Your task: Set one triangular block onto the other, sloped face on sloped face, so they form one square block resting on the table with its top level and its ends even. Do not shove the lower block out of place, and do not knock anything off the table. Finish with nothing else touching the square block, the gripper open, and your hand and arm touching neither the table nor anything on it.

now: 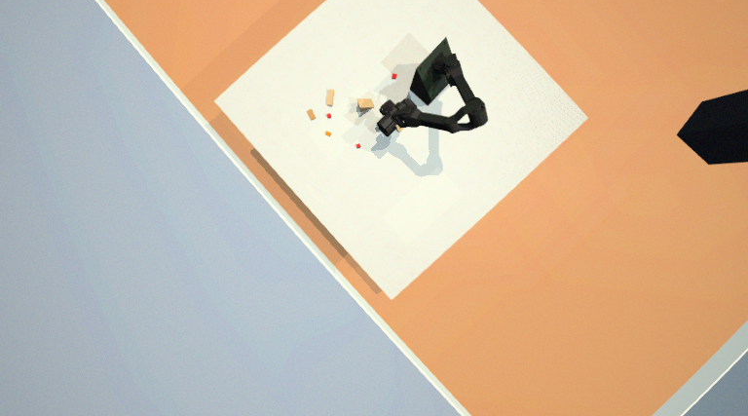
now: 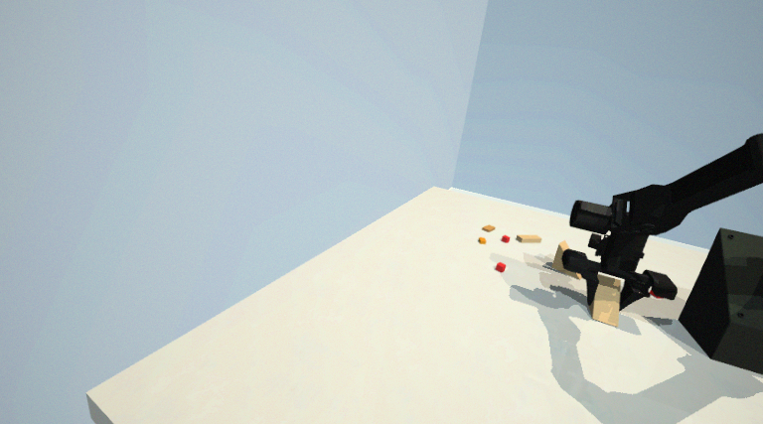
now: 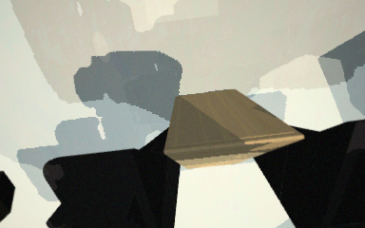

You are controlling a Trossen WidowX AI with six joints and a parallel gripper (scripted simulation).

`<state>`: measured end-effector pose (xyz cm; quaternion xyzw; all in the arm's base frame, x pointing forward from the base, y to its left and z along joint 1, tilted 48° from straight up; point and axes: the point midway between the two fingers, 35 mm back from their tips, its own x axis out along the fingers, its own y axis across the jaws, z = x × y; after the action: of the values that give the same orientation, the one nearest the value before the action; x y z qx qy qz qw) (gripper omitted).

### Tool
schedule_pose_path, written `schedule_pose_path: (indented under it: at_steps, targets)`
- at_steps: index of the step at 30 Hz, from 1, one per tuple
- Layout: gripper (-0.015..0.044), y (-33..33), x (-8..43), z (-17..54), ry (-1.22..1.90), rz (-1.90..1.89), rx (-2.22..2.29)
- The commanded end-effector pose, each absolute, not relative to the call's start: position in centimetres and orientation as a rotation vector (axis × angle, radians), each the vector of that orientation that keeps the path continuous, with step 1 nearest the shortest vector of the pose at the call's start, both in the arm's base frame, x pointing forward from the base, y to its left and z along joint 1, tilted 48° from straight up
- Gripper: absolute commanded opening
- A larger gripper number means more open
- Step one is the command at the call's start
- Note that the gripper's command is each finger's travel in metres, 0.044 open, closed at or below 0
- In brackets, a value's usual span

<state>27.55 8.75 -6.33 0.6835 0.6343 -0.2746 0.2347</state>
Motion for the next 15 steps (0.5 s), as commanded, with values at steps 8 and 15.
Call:
schedule_pose_path:
  at_steps: [8,15]
  targets:
    - [0.042,8.74,27.58,-6.3,1.74,-0.752,1.876]
    - [0.044,8.74,27.58,-6.3,1.74,-0.752,1.876]
